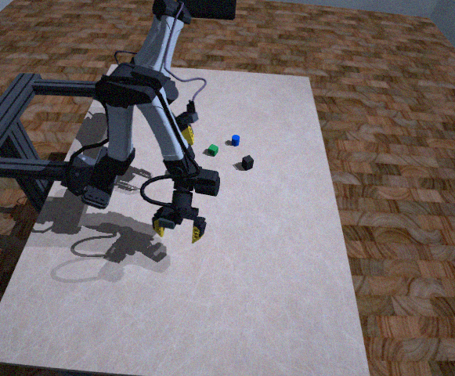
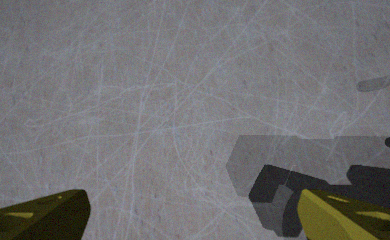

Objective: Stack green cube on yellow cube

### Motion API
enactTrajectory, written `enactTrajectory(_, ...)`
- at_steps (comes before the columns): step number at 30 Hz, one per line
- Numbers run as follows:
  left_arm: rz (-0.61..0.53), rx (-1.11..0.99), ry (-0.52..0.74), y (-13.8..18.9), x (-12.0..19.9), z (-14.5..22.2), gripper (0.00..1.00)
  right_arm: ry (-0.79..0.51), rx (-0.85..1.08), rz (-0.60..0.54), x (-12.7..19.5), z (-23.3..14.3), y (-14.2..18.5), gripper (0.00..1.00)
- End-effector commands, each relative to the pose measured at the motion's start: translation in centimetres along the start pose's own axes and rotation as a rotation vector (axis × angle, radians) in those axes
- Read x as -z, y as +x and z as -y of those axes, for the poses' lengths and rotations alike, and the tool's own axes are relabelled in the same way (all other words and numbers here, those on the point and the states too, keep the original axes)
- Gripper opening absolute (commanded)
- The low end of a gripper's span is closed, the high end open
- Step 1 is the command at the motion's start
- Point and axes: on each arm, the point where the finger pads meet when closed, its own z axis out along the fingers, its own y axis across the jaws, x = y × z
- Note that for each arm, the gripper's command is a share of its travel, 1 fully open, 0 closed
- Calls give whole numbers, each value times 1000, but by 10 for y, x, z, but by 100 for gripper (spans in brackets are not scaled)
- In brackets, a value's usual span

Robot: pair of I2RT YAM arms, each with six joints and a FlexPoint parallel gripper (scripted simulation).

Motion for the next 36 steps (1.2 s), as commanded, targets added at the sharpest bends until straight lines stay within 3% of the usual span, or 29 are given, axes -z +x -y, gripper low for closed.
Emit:
enactTrajectory(1, 4, 124, -114, 3, 21, -25, 61, -105, 229, -67, 17, -12, 25, 100)
enactTrajectory(4, 2, 140, -136, 7, 25, -31, 61, -133, 297, -90, 23, -13, 37, 100)
enactTrajectory(19, -24, 315, -336, 37, 65, -90, 61, -517, 1072, -270, 102, 15, 147, 100)
enactTrajectory(21, -24, 315, -336, 37, 65, -90, 61, -517, 1072, -270, 102, 15, 147, 100)
enactTrajectory(36, -79, 579, -650, 84, 115, -175, 61, -1145, 1909, -255, 195, 102, 218, 100)
